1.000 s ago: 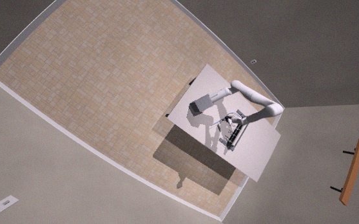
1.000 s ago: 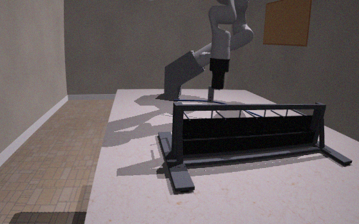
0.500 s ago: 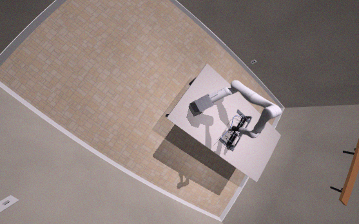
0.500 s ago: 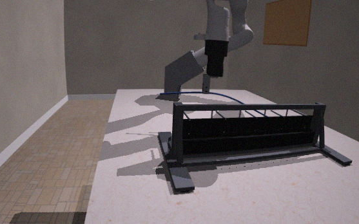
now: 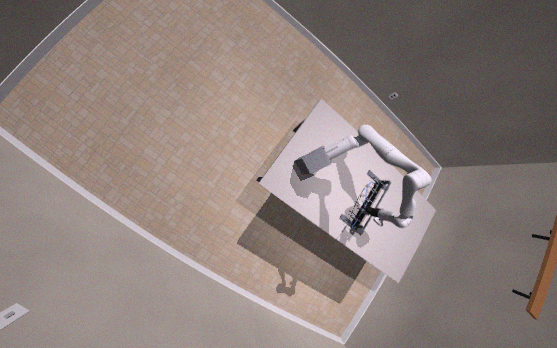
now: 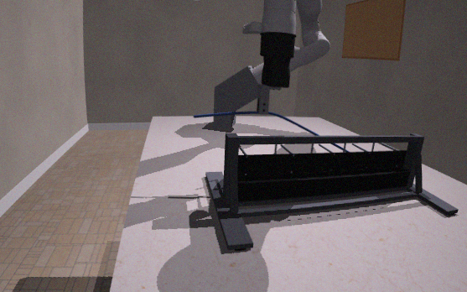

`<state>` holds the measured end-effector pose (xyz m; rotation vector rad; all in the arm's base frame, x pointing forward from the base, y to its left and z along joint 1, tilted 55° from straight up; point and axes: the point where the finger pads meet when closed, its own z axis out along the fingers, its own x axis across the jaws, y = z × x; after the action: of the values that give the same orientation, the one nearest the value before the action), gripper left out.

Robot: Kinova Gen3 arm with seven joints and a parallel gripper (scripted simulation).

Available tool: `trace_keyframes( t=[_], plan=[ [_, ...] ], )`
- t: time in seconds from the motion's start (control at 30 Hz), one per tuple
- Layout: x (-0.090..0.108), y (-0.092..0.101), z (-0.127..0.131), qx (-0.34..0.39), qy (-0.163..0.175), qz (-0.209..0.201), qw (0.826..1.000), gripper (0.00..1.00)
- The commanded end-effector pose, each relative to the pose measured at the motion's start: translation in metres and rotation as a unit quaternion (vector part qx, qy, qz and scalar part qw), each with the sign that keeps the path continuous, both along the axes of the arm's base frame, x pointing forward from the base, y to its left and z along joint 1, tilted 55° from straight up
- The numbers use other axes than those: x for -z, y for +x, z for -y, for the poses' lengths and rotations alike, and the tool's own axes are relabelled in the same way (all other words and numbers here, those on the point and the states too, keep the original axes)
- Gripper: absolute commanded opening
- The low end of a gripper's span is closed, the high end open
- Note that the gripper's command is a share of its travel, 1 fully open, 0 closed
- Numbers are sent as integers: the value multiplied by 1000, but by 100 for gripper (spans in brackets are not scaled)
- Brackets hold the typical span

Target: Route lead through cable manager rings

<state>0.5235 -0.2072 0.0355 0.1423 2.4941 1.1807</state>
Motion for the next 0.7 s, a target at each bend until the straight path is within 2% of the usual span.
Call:
trace_keyframes(
  t=[0.0, 0.67],
  plan=[
    [0, 7, 6, 0, -2, 4, 1000, 0],
    [0, 10, 9, -2, -4, 7, 1000, 0]
  ],
)
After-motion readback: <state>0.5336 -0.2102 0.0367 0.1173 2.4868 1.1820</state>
